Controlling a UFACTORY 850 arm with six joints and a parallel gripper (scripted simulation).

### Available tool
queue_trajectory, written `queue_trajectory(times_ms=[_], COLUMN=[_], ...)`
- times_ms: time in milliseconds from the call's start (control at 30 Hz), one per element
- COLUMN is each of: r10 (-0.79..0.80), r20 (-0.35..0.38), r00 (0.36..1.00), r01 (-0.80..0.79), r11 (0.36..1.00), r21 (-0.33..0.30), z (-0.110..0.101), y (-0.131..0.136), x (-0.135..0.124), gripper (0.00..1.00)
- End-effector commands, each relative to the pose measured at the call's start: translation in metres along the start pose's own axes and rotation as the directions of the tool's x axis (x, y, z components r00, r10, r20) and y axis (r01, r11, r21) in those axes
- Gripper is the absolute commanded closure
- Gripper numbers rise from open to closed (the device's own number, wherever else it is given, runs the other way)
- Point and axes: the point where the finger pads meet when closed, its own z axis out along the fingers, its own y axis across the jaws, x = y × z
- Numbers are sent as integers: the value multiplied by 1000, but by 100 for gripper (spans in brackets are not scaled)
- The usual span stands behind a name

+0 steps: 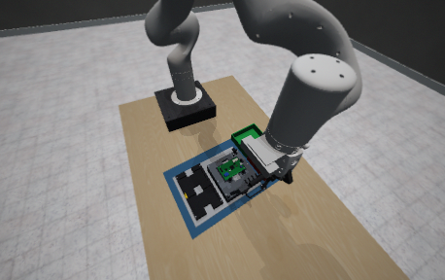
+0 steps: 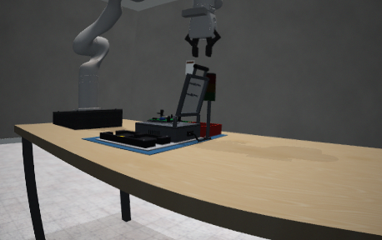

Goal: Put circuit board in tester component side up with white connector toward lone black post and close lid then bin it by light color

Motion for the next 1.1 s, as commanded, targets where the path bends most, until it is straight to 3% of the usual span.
queue_trajectory(times_ms=[0, 833, 1067], r10=[0, 0, 0], r20=[0, 0, 0], r00=[1000, 1000, 1000], r01=[0, 0, 0], r11=[1000, 1000, 1000], r21=[2, 2, 2], z=[5, 14, 26], y=[-1, -1, -1], x=[0, 0, 0], gripper=[48, 48, 48])
